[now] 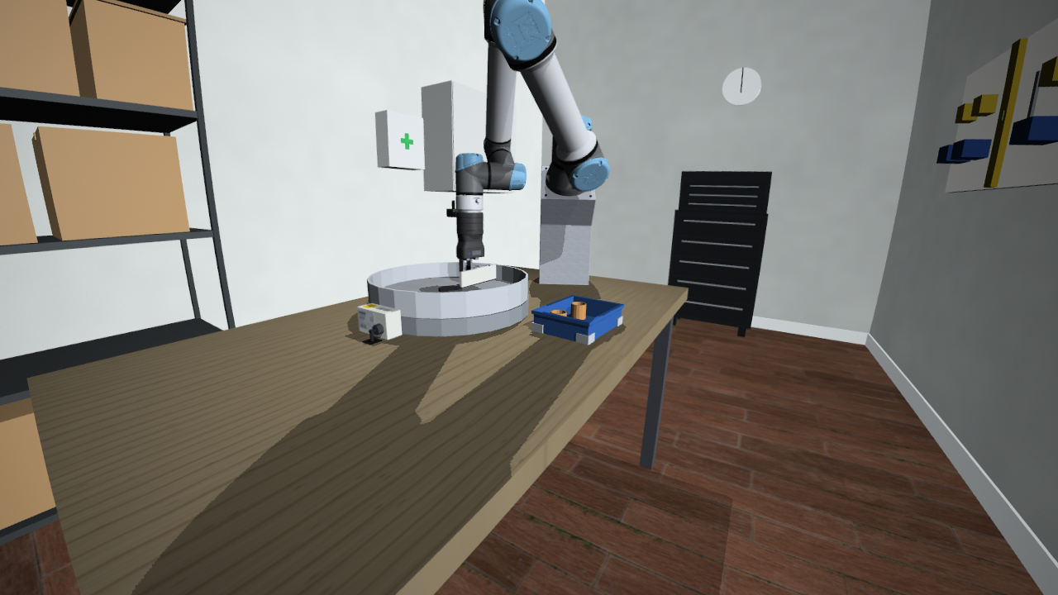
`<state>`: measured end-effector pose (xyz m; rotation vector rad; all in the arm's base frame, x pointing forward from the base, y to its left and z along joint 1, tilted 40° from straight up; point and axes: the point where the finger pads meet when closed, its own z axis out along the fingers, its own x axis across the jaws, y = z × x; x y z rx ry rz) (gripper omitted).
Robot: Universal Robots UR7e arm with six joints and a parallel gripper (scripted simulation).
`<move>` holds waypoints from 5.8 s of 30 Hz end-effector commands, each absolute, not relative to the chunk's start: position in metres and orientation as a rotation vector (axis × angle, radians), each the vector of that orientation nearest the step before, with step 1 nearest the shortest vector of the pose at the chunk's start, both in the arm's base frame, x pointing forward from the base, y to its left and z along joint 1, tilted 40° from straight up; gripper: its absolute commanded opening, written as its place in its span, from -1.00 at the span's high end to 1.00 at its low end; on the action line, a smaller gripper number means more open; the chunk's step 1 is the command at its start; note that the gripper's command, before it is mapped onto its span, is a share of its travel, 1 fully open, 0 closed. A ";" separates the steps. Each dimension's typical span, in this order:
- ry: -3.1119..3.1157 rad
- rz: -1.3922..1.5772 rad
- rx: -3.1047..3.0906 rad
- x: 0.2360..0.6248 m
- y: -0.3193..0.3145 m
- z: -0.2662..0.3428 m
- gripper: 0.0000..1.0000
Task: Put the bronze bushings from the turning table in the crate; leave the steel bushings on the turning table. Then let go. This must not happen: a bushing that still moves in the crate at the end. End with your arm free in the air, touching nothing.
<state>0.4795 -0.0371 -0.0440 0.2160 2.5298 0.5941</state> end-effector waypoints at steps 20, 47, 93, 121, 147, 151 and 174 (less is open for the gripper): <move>2.524 0.589 0.212 0.481 -0.039 -0.042 1.00; 2.524 0.589 0.212 0.481 -0.039 -0.042 1.00; 2.529 0.593 0.216 0.481 -0.042 -0.035 1.00; 2.528 0.592 0.216 0.476 -0.046 -0.028 1.00; 2.528 0.592 0.216 0.469 -0.051 -0.017 1.00; 2.528 0.592 0.216 0.469 -0.051 -0.017 1.00; 2.528 0.592 0.216 0.462 -0.055 -0.008 1.00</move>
